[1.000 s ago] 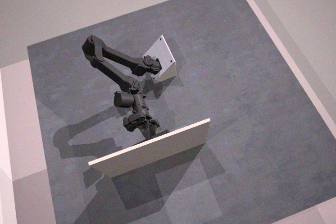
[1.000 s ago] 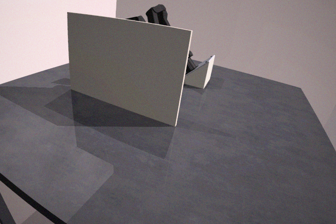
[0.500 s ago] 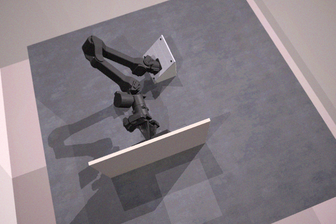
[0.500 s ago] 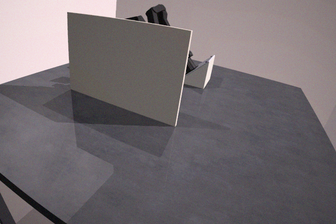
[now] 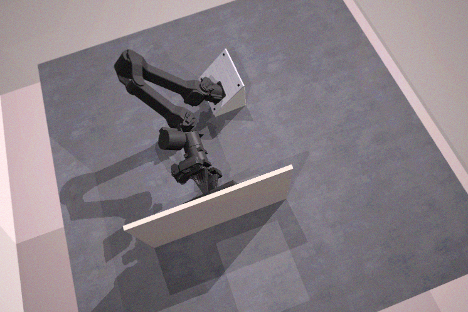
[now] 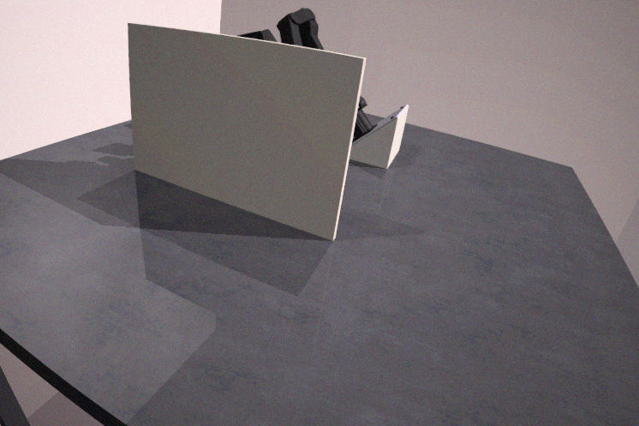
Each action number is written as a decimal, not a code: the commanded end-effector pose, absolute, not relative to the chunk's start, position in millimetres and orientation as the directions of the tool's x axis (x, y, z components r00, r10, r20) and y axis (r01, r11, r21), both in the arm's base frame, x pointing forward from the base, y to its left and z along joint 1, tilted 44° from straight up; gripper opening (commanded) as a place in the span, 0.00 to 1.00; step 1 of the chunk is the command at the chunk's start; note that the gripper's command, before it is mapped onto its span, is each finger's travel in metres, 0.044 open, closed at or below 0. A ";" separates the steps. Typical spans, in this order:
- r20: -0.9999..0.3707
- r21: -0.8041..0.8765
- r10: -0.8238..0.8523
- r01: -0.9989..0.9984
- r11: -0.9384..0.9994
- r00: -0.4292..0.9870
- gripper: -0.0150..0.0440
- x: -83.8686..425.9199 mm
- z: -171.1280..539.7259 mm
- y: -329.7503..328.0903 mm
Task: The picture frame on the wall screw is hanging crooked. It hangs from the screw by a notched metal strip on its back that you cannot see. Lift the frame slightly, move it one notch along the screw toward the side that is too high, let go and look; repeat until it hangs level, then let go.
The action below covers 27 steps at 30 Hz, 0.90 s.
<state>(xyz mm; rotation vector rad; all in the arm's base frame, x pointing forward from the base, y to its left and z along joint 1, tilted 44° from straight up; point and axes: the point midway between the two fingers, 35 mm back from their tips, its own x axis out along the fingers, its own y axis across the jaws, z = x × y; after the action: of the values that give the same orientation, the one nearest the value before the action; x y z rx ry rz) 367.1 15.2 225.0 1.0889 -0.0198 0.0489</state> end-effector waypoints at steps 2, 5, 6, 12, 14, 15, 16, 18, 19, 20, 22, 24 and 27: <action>0.042 0.883 0.033 -0.053 0.467 0.999 0.65 367.3 226.1 15.6; 0.042 0.883 0.033 -0.053 0.467 0.999 0.52 367.3 226.1 15.6; 0.042 0.883 0.033 -0.053 0.467 0.999 0.47 367.3 226.1 15.6; 0.042 0.883 0.033 -0.053 0.467 0.999 0.34 367.3 226.1 15.6; 0.042 0.883 0.033 -0.053 0.467 0.999 0.32 367.3 226.1 15.6; 0.042 0.883 0.033 -0.053 0.467 0.999 0.30 367.3 226.1 15.6; 0.042 0.883 0.033 -0.053 0.467 0.999 0.29 367.3 226.1 15.6; 0.042 0.883 0.033 -0.053 0.467 0.999 0.25 367.3 226.1 15.6; 0.042 0.883 0.033 -0.053 0.467 0.999 0.25 367.3 226.1 15.6; 0.042 0.883 0.033 -0.053 0.467 0.999 0.25 367.3 226.1 15.6; 0.042 0.883 0.033 -0.053 0.467 0.999 0.25 367.3 226.1 15.6; 0.042 0.883 0.033 -0.053 0.467 0.999 0.25 367.3 226.1 15.6; 0.042 0.883 0.033 -0.053 0.467 0.999 0.25 367.2 226.5 15.7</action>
<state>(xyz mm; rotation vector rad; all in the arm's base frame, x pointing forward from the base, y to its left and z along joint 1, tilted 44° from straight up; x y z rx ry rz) 367.2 15.3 226.0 1.0889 -0.0217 0.0506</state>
